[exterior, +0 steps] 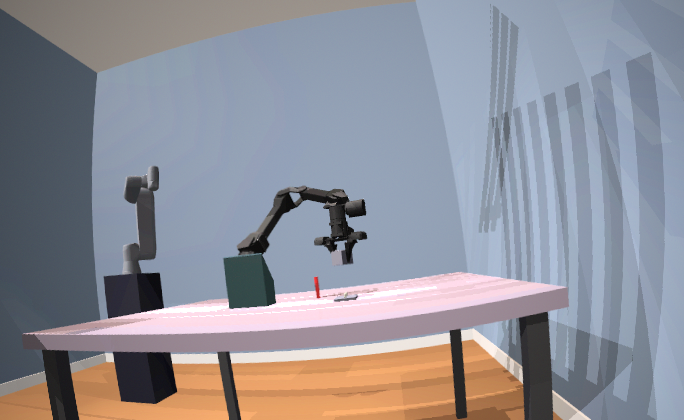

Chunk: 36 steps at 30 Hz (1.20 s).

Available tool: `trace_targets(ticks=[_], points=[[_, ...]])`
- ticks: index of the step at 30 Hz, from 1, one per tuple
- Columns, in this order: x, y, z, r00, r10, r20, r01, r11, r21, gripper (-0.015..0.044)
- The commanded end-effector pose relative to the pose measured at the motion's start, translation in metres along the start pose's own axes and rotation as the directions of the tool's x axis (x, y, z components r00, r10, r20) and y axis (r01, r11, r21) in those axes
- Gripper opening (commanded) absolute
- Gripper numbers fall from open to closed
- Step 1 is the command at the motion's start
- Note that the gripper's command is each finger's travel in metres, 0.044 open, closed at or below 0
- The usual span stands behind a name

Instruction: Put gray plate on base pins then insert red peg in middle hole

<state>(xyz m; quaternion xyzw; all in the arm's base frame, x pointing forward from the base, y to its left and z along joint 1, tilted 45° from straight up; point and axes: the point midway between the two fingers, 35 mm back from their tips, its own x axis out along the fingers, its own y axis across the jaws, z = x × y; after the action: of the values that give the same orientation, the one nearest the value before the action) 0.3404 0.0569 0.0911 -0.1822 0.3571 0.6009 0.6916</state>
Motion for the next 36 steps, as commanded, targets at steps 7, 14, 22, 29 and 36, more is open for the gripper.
trace_targets(ticks=[7,14,22,29,36], points=[[-0.021,0.003,-0.001,1.0,-0.008,0.0,0.008,1.0,-0.012,0.0],[-0.012,-0.01,-0.017,1.0,-0.009,-0.001,0.008,0.999,-0.054,0.0],[-0.001,-0.023,-0.038,1.0,-0.009,-0.002,0.009,0.995,-0.102,0.0],[0.009,-0.032,-0.055,1.0,-0.01,0.0,0.01,0.992,-0.124,0.0],[0.018,-0.04,-0.072,1.0,-0.011,0.002,0.011,0.989,-0.146,0.0]])
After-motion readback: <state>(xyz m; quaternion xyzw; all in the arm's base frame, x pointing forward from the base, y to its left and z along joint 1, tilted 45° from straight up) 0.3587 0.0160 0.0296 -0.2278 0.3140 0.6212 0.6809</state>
